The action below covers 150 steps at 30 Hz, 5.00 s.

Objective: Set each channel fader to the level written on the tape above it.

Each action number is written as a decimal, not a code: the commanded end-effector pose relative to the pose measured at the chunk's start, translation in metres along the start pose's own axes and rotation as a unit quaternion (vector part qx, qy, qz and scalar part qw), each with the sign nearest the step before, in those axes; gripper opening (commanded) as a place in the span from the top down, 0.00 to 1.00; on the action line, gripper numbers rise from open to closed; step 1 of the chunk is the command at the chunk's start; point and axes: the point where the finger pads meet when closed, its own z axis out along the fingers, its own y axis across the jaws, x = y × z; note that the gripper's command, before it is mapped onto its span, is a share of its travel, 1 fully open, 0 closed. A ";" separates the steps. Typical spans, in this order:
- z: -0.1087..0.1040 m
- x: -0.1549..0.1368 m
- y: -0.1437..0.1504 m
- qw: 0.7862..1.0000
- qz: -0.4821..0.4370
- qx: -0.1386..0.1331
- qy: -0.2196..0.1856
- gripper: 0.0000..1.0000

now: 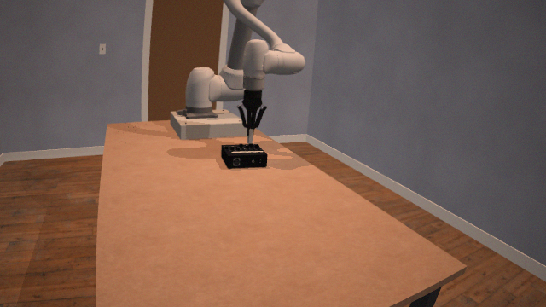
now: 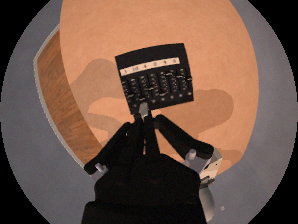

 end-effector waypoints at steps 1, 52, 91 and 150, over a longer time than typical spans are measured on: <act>0.000 0.000 0.000 1.000 0.000 0.000 0.000 1.00; 0.001 0.004 0.000 1.000 0.000 0.000 0.000 1.00; 0.001 0.021 0.000 1.000 0.000 0.000 0.000 1.00; 0.001 0.048 0.000 1.000 0.000 0.000 0.000 1.00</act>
